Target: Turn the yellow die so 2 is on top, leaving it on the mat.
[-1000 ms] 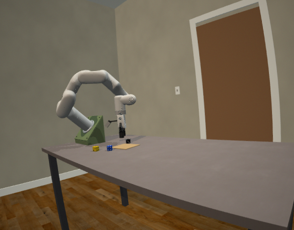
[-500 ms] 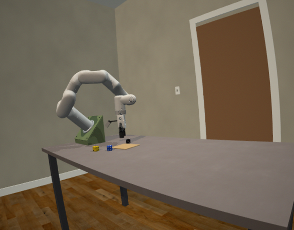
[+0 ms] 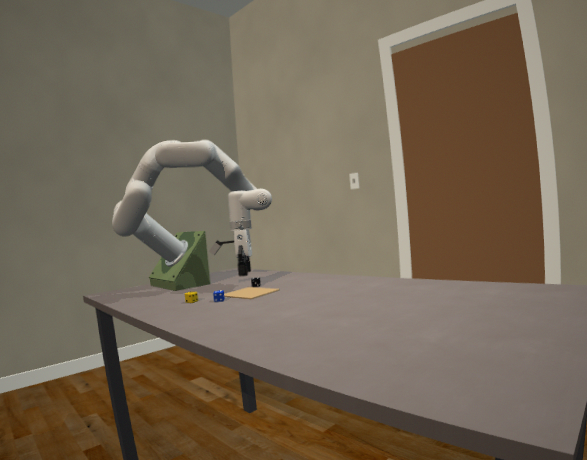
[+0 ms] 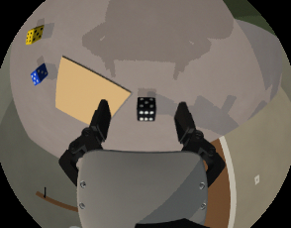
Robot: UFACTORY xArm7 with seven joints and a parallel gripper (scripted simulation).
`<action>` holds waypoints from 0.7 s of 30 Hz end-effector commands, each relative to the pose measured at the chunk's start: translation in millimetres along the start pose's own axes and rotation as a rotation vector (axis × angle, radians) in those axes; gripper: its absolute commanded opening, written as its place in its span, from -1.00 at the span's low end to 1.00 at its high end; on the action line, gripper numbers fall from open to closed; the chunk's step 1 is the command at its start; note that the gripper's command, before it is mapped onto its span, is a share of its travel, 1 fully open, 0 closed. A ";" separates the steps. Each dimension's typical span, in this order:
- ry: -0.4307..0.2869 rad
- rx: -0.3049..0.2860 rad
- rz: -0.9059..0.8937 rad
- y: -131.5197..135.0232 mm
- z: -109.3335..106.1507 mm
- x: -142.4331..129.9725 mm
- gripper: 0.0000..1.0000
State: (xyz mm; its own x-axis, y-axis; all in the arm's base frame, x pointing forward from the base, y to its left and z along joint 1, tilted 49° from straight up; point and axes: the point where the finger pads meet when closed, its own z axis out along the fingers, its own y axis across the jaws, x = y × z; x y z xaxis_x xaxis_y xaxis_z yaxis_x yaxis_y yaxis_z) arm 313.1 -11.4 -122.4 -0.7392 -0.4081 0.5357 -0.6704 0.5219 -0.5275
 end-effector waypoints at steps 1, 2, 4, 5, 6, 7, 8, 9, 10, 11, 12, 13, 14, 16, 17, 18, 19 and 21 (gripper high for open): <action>-0.004 0.000 0.000 0.1 -1.5 -1.3 1.00; -0.004 0.000 0.000 0.1 -2.0 -1.3 1.00; -0.004 0.000 0.000 0.1 -5.2 -1.2 1.00; -0.004 0.000 0.000 0.1 -8.3 -1.2 1.00; -0.004 0.000 0.000 0.1 -12.5 -1.2 1.00; -0.004 0.000 0.000 0.1 -17.6 -1.2 1.00; -0.004 0.000 0.000 0.1 -23.6 -1.2 1.00; -0.004 0.000 0.000 0.1 -30.3 -1.2 1.00; -0.004 0.000 0.000 0.1 -37.6 -1.1 1.00; -0.004 0.000 0.000 0.1 -45.2 -1.1 1.00; -0.004 0.000 0.000 0.1 -52.9 -1.1 1.00; -0.004 0.000 0.000 0.1 -60.6 -1.0 1.00; -0.004 0.000 0.000 0.1 -60.6 -1.0 1.00; -0.004 0.000 0.000 0.1 -68.0 -1.0 1.00; -0.004 0.000 0.000 0.1 -74.8 -1.0 1.00; -0.004 0.000 0.000 0.1 -81.1 -1.0 1.00; -0.004 0.000 0.000 0.1 -86.6 -0.9 1.00; -0.004 0.000 0.000 0.1 -94.8 -0.9 1.00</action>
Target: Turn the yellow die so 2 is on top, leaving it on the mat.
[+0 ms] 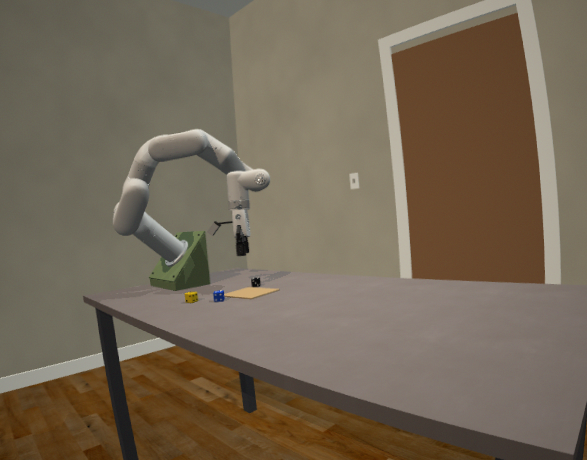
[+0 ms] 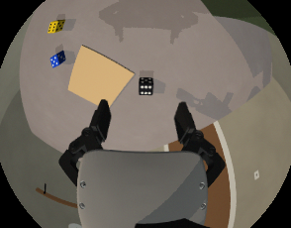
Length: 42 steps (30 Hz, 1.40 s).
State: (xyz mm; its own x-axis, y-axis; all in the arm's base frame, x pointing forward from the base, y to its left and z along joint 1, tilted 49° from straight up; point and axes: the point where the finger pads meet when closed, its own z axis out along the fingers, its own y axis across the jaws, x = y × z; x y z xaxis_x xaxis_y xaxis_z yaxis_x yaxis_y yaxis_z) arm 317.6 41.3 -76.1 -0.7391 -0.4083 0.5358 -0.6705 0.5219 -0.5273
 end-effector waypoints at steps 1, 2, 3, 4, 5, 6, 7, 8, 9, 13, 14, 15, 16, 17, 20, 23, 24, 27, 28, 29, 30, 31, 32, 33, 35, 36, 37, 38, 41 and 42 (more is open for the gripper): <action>-0.003 0.000 0.000 0.1 -27.3 -0.9 1.00; -0.003 0.000 0.000 0.1 -29.1 -0.9 1.00; -0.003 0.000 0.000 0.1 -30.1 -0.9 1.00; -0.003 0.000 0.000 0.1 -30.5 -0.9 1.00; -0.003 0.000 0.000 0.1 -30.6 -0.9 1.00; -0.003 0.000 0.000 0.1 -30.6 -0.9 1.00; -0.003 0.000 0.000 0.1 -30.6 -0.9 1.00; -0.003 0.000 0.000 0.1 -30.6 -0.9 1.00; -0.003 0.000 0.000 0.1 -30.6 -0.9 1.00; -0.003 0.000 0.000 0.1 -30.6 -0.9 1.00; -0.004 0.001 0.002 -1.3 -30.8 -0.5 1.00; -0.006 0.006 0.016 -9.6 -32.2 1.9 1.00; -0.010 0.016 0.047 -27.9 -34.9 7.9 1.00; -0.016 0.028 0.095 -55.3 -38.3 19.0 1.00; -0.020 0.039 0.157 -82.8 -40.5 33.9 1.00; -0.020 0.039 0.157 -88.2 -41.2 36.3 1.00; -0.021 0.043 0.226 -118.4 -41.8 57.4 1.00; -0.021 0.043 0.226 -121.4 -42.0 59.2 1.00; -0.021 0.043 0.226 -121.4 -42.0 59.2 1.00; -0.018 0.039 0.295 -150.1 -40.2 85.1 1.00; -0.018 0.039 0.295 -150.1 -40.2 85.1 1.00; -0.018 0.039 0.295 -150.1 -40.2 85.1 1.00; -0.014 0.029 0.355 -168.8 -36.2 107.8 1.00; -0.014 0.029 0.355 -171.5 -36.1 110.2 1.00; -0.014 0.029 0.355 -171.5 -36.1 110.2 1.00; -0.009 0.016 0.400 -185.0 -31.4 130.6 1.00; -0.009 0.016 0.400 -185.0 -31.4 130.6 1.00; -0.005 0.005 0.428 -192.3 -27.8 144.0 1.00; -0.003 -0.001 0.443 -195.6 -25.7 151.0 1.00; -0.003 -0.001 0.443 -195.6 -25.7 151.0 1.00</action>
State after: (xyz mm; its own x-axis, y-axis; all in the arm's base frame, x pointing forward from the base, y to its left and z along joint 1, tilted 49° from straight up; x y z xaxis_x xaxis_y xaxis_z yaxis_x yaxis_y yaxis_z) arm 341.3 -89.5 109.0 -0.9442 -0.1624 0.2865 -0.3221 0.6371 -0.7002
